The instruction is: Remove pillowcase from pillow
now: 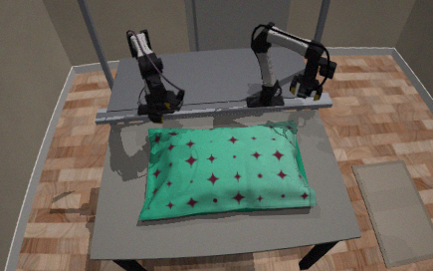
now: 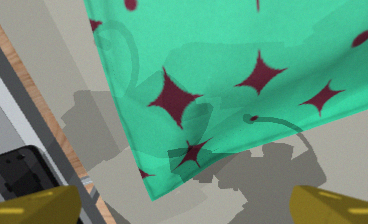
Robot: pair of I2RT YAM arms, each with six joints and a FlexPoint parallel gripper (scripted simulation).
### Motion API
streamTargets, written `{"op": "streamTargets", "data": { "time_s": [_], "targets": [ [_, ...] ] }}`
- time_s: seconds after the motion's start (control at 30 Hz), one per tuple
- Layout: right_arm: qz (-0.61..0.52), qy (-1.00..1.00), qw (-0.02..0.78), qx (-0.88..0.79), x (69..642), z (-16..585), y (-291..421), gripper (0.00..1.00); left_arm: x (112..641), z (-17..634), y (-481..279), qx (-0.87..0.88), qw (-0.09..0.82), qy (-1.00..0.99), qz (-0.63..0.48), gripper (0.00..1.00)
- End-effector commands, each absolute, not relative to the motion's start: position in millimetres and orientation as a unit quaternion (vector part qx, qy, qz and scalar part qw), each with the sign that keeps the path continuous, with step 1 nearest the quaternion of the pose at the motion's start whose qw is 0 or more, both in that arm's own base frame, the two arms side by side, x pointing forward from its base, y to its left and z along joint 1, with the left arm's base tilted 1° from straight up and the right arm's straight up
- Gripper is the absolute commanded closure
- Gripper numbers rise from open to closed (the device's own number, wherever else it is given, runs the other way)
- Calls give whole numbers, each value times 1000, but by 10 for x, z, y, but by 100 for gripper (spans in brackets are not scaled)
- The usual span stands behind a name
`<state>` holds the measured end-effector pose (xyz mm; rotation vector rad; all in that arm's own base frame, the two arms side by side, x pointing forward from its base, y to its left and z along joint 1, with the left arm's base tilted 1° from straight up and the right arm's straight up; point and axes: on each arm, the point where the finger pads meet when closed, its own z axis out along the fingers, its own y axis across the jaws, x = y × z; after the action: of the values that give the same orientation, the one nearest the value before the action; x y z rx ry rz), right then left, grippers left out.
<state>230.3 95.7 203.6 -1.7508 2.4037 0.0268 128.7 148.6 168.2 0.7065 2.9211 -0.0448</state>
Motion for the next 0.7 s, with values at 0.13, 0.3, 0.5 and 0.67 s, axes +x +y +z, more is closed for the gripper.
{"op": "streamTargets", "data": {
  "time_s": [0.13,0.3,0.5,0.67],
  "targets": [
    [11,806,82,-587,2259,2017,928,0,1291,1709,1500,234,71,970,-8,0],
    [-8,821,119,-558,2399,2089,907,0,1412,1848,1651,218,84,971,52,0],
    [-33,848,215,-484,2680,2294,855,0,1687,1966,1802,169,121,968,140,0],
    [-48,860,286,-420,2859,2466,777,0,1976,2138,1735,149,178,954,189,0]
  ]
}}
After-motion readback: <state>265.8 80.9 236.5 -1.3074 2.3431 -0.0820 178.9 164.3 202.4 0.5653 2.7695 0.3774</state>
